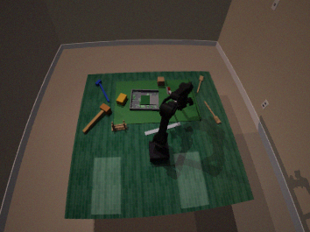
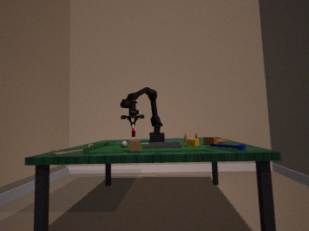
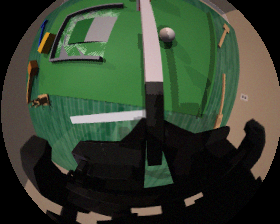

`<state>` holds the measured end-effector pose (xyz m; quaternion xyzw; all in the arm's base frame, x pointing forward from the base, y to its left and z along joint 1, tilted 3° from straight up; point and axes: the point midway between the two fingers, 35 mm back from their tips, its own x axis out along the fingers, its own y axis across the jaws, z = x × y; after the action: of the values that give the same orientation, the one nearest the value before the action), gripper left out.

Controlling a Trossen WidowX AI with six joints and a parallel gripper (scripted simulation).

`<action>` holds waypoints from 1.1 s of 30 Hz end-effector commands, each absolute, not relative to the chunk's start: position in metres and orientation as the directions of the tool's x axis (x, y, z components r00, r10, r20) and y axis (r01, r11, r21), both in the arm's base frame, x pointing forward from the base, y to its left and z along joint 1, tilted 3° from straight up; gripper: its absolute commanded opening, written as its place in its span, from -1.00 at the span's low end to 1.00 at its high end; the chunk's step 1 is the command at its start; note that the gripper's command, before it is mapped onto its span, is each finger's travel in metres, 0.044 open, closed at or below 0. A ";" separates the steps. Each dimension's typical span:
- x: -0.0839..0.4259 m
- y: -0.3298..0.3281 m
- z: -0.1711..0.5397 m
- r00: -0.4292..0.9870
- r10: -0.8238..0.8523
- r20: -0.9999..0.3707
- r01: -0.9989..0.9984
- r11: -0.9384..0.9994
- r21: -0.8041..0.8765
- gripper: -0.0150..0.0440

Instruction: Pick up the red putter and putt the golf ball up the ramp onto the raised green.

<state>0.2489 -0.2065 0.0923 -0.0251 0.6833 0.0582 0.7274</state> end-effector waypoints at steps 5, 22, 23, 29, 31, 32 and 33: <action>0.222 -0.252 0.094 0.039 0.028 -0.999 0.104 0.994 0.032 -0.49; 0.214 -0.263 0.066 0.032 0.025 -0.999 0.165 0.986 0.030 -0.49; 0.214 -0.263 0.061 0.032 0.025 -0.999 0.165 0.986 0.030 -0.49; 0.214 -0.263 0.054 0.032 0.025 -0.999 0.165 0.986 0.030 -0.49; 0.214 -0.263 0.053 0.032 0.025 -0.999 0.165 0.986 0.030 -0.49; 0.214 -0.263 0.052 0.032 0.025 -0.999 0.165 0.986 0.030 -0.49; 0.214 -0.263 0.050 0.032 0.025 -0.999 0.165 0.986 0.030 -0.49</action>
<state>0.2142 -0.2626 0.0553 0.0664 0.6936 -0.0463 0.7158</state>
